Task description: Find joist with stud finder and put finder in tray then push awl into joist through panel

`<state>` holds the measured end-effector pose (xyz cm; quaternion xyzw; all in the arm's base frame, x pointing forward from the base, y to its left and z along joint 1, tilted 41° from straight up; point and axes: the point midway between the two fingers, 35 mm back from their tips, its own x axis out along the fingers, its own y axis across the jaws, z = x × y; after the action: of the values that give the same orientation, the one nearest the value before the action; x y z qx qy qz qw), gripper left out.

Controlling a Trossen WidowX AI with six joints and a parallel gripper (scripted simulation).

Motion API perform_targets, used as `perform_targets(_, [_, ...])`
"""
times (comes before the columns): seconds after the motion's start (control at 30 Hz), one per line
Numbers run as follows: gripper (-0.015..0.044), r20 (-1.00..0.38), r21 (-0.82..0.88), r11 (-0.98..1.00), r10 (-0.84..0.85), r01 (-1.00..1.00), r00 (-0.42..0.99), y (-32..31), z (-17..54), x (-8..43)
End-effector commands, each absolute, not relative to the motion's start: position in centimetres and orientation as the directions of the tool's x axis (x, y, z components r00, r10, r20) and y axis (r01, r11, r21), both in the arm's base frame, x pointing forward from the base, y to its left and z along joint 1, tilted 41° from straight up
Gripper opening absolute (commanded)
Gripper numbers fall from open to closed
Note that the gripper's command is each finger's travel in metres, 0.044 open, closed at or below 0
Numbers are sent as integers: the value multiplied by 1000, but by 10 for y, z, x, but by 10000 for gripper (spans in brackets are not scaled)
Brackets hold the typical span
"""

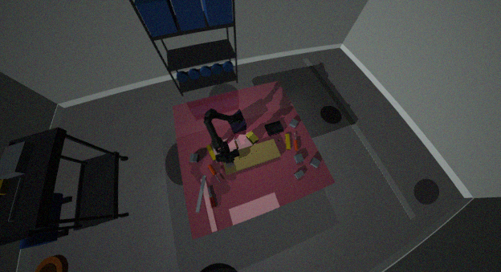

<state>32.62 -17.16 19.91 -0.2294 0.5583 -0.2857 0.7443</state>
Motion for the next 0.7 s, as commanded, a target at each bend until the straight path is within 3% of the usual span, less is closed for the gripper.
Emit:
perform_targets(0.0, [0, -703, -659, 735, -678, 161, 215, -175, 192, 326])
perform_targets(0.67, [0, -701, -661, 733, -680, 161, 216, -194, 172, 323])
